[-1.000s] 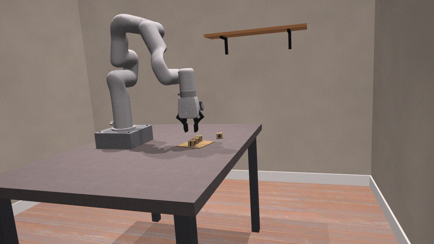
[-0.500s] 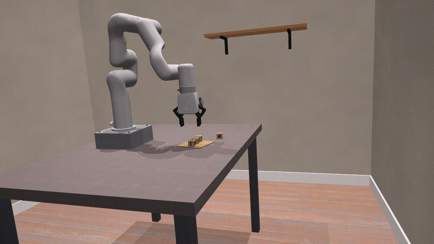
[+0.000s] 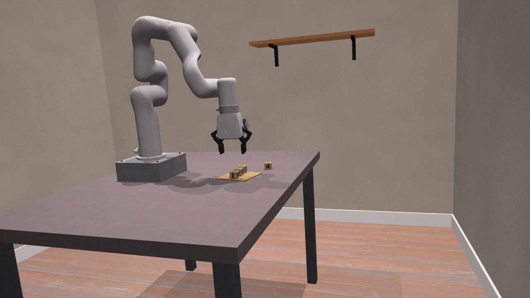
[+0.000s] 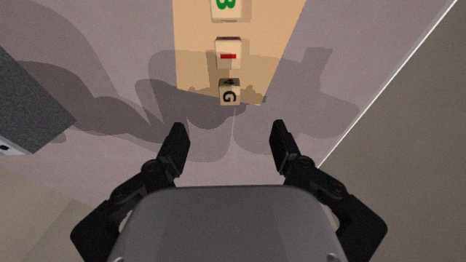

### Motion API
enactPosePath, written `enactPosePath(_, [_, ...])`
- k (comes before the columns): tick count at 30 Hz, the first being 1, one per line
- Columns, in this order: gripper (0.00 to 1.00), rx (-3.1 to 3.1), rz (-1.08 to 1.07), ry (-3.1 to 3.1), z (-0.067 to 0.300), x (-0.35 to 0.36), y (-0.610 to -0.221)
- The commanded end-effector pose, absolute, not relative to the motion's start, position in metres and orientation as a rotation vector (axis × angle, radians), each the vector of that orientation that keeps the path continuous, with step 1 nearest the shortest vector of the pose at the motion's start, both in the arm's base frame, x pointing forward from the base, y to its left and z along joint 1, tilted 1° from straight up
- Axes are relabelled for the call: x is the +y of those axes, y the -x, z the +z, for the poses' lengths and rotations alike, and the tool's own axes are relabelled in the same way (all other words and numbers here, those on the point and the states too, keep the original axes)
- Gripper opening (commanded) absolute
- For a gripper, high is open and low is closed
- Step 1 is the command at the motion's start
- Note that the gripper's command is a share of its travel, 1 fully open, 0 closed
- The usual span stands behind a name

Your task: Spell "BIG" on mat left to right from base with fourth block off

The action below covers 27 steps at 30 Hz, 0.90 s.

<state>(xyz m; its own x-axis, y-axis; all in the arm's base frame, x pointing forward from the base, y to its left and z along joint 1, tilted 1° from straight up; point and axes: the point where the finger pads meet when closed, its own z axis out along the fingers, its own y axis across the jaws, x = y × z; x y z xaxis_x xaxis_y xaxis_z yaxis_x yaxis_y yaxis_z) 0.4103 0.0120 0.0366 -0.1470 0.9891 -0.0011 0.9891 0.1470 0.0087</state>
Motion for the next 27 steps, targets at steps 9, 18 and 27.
enactPosePath(9, [1.0, 2.372, 0.013, -2.046, 0.048, 0.012, -0.411])
enactPosePath(18, [1.0, 2.372, 0.013, -2.046, 0.09, 0.012, -0.411])
enactPosePath(27, [1.0, 2.372, 0.013, -2.046, 0.116, 0.013, -0.411])
